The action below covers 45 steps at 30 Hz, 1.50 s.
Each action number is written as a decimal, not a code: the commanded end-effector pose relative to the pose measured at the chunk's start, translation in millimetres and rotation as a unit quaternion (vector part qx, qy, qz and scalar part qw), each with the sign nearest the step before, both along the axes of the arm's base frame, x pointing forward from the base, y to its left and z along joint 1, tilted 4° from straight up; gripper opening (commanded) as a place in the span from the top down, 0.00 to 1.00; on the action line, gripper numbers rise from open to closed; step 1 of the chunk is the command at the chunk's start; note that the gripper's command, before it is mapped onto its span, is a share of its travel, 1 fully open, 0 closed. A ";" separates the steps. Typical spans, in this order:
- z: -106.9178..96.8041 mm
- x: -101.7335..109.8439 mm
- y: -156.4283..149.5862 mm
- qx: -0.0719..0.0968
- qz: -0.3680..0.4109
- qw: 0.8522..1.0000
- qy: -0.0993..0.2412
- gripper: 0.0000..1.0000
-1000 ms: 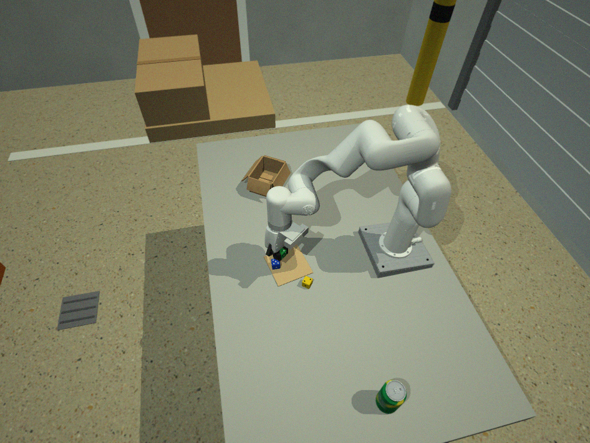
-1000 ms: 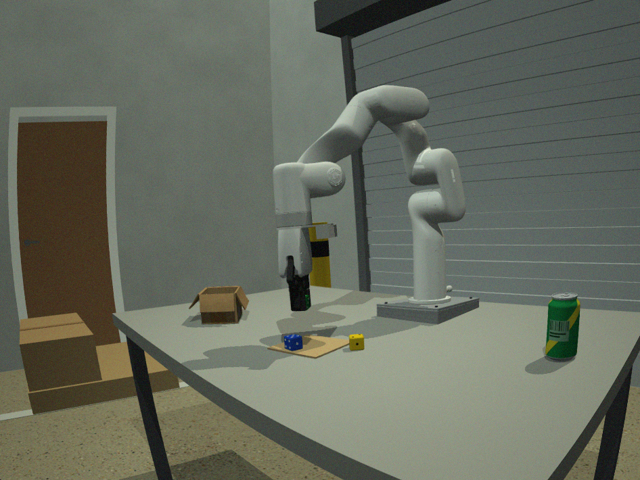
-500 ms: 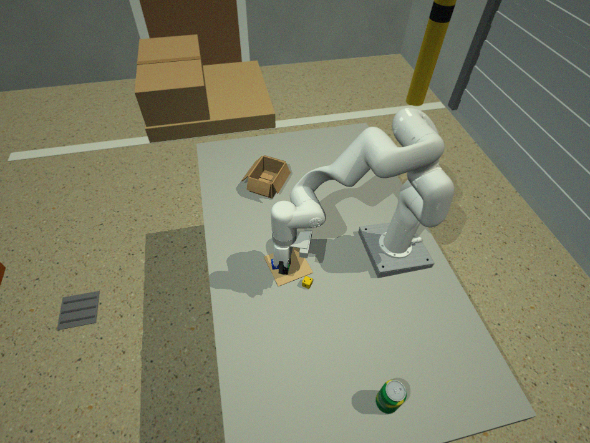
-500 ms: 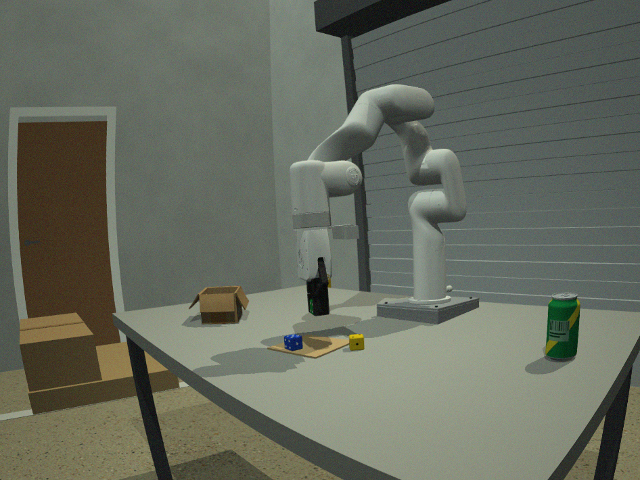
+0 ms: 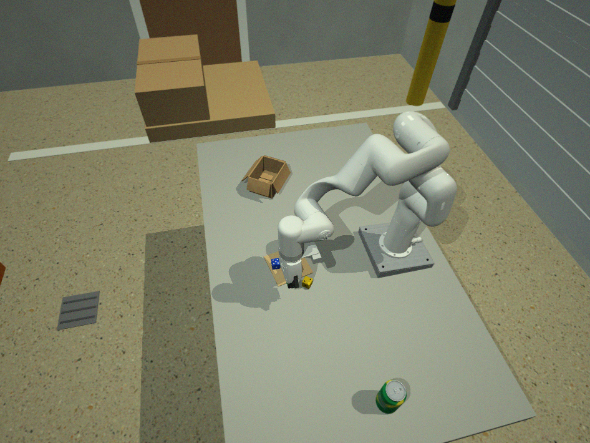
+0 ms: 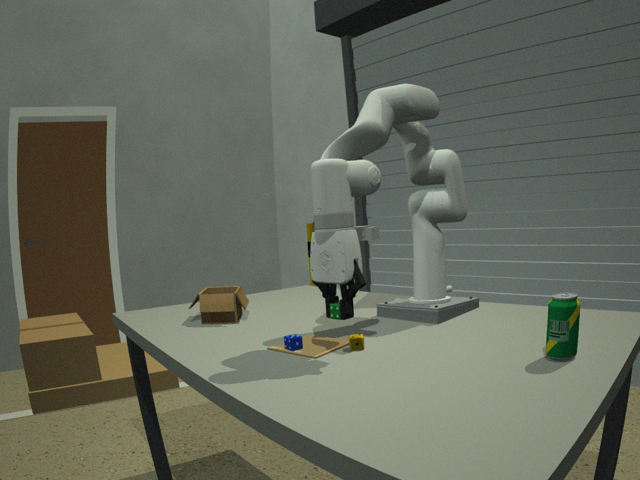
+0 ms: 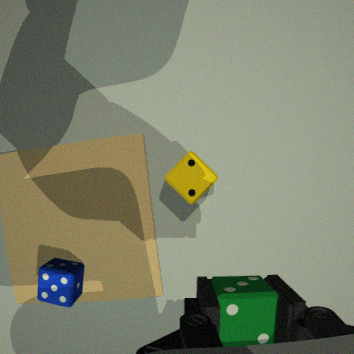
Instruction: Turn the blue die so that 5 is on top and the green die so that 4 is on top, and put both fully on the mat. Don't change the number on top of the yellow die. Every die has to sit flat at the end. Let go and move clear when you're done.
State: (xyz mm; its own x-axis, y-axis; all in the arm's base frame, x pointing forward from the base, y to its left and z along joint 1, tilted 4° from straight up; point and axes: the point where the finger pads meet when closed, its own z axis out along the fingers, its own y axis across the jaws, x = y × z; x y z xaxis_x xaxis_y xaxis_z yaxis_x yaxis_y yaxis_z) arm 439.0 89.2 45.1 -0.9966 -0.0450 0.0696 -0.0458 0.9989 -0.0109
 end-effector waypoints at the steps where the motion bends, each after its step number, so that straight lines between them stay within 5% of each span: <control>1: 0.4 -0.7 11.4 0.003 0.054 0.999 -0.001 0.73; 17: -0.9 -2.9 20.7 0.008 0.098 0.995 -0.020 0.73; 31: -1.9 -5.2 20.0 0.037 0.097 0.972 -0.212 0.73; 34: -2.0 -5.2 20.0 0.038 0.097 0.971 -0.217 0.73; 37: -2.0 -5.9 19.8 0.046 0.097 0.955 -0.278 0.73; 45: -2.1 -7.0 19.4 0.059 0.095 0.923 -0.369 0.73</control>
